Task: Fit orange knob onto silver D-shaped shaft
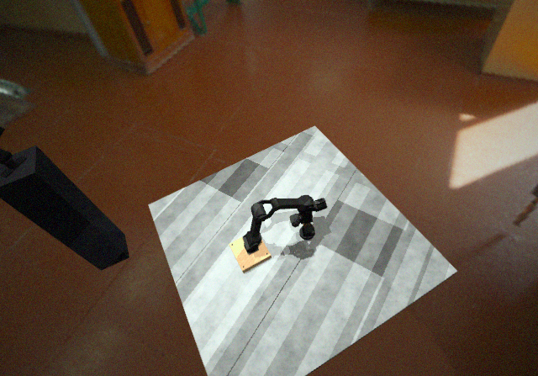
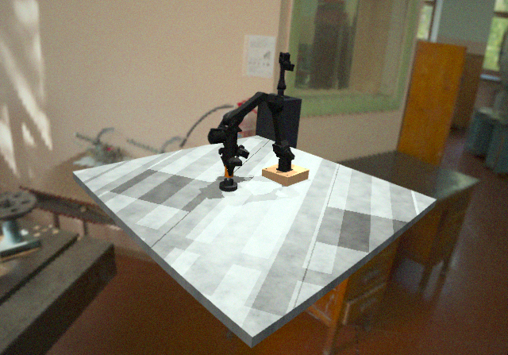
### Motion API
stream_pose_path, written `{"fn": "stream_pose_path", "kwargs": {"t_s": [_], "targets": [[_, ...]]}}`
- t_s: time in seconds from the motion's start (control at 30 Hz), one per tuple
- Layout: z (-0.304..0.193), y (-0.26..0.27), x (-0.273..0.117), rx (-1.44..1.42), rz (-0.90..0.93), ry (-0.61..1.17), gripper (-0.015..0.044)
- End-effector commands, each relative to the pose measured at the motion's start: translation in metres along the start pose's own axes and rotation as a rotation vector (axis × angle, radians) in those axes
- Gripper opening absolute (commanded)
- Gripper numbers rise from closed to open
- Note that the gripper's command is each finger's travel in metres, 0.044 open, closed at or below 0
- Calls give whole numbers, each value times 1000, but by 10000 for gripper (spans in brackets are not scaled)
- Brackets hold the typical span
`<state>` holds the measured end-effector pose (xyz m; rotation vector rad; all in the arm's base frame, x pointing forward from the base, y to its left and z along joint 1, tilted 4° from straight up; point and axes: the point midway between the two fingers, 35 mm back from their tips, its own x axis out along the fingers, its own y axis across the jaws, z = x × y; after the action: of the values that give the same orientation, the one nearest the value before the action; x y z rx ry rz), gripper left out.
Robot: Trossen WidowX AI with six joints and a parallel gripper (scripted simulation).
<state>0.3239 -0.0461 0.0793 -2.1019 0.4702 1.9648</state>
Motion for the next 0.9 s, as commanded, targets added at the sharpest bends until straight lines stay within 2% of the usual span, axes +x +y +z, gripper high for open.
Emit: {"fn": "stream_pose_path", "kwargs": {"t_s": [0.0, 0.67, 0.87], "targets": [[0, 0, 1, -7, -1, 1, 0], [-1, 0, -4, 2, -1, 1, 0], [-1, 0, -3, 238, -1, 1, 0]]}}
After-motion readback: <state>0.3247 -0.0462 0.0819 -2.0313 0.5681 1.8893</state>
